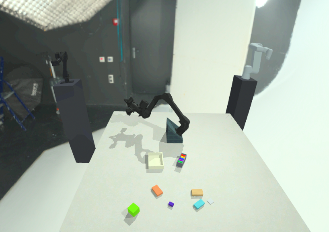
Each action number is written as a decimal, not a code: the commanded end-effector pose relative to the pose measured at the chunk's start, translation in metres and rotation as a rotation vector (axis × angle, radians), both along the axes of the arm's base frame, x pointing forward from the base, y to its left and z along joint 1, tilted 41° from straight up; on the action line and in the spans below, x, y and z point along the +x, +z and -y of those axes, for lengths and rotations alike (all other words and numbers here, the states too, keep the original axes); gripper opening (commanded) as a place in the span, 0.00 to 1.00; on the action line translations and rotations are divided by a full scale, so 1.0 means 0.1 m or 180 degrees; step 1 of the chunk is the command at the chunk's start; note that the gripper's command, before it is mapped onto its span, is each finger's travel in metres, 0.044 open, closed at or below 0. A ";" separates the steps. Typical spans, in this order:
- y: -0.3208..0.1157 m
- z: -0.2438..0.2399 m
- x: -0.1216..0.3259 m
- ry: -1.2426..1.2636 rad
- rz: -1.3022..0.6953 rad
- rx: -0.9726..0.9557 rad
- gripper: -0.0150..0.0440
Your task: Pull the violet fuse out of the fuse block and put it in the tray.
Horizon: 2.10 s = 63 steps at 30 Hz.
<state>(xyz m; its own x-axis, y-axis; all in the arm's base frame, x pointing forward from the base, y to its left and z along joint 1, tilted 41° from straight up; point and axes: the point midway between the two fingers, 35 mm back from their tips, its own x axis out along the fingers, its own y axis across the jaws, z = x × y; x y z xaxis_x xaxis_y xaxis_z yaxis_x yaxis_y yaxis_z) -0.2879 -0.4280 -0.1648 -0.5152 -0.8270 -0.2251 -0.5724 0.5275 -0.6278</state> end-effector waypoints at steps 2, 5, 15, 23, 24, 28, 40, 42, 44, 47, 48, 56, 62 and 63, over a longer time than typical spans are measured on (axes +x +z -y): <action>-0.01 0.08 0.09 0.0053 0.0173 -0.0028 0.34; -0.02 0.38 0.52 0.0241 0.0925 -0.0096 0.36; 0.01 0.87 2.28 0.0250 0.3516 0.0317 0.36; 0.14 0.66 3.52 -0.0478 0.4936 0.1038 0.36; 0.16 0.60 3.67 -0.0617 0.5080 0.1142 0.36; 0.26 0.31 4.23 -0.1279 0.5549 0.1560 0.36; 0.74 -1.02 5.49 -0.4019 0.5722 0.2378 0.36; 0.84 -1.29 5.61 -0.4532 0.5556 0.2377 0.36; 0.95 -1.57 5.71 -0.5036 0.5340 0.2322 0.36; 1.13 -2.00 5.81 -0.5755 0.4935 0.2131 0.36; 1.19 -2.14 5.84 -0.5981 0.4782 0.2037 0.36; 1.74 -3.25 5.81 -0.7394 0.3366 0.0756 0.36; 1.98 -3.65 5.72 -0.7681 0.2849 0.0103 0.36; 1.98 -3.65 5.72 -0.7681 0.2849 0.0103 0.36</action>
<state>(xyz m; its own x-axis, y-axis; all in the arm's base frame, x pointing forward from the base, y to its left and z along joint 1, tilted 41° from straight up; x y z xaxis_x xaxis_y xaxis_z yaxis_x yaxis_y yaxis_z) 0.2878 -0.0706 0.0261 0.0859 0.6291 -0.7725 0.9015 -0.3792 -0.2086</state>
